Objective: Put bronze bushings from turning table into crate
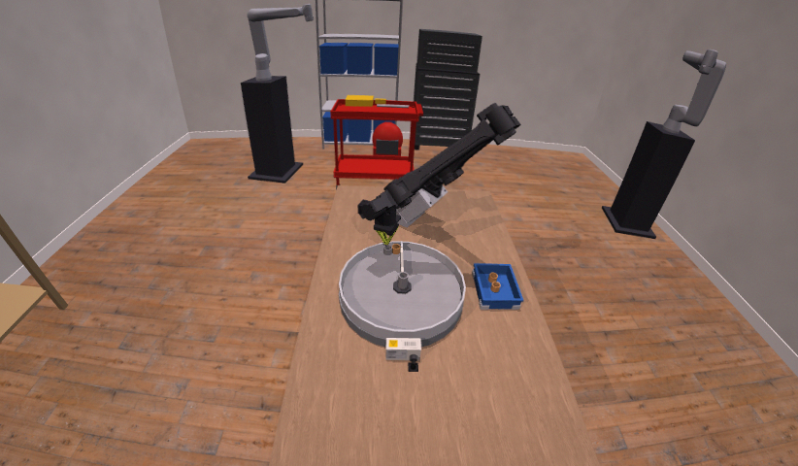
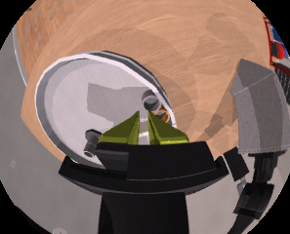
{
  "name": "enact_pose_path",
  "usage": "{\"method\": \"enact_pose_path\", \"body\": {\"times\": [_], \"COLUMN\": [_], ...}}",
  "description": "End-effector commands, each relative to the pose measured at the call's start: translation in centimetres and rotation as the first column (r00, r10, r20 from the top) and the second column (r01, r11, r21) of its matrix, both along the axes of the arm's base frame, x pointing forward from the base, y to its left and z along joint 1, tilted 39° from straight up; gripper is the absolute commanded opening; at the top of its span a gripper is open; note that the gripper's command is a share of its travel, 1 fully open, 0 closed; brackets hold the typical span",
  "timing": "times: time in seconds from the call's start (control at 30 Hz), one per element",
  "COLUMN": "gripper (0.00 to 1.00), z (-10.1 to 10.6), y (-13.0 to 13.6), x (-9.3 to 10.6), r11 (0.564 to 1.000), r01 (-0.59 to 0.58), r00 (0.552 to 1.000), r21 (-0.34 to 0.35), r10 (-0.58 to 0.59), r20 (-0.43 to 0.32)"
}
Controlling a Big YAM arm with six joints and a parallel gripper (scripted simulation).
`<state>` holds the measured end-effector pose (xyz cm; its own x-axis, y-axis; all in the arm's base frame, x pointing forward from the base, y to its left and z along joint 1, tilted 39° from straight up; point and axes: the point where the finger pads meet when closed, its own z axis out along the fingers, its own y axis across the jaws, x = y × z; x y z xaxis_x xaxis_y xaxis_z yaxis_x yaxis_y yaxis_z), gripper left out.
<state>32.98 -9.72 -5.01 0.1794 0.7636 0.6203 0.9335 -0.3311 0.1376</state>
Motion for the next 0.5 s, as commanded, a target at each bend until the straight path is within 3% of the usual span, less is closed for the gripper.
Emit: {"method": "enact_pose_path", "body": {"times": [0.0, 0.47], "gripper": [0.12, 0.12], "z": [-0.8, -1.9], "y": [0.6, 1.3], "x": [0.3, 1.1], "r11": [1.0, 1.0], "r01": [0.002, 0.003], "r00": [1.0, 1.0], "r21": [0.005, 0.001], "r10": [-0.002, -0.003], "r20": [-0.006, -0.001]}}
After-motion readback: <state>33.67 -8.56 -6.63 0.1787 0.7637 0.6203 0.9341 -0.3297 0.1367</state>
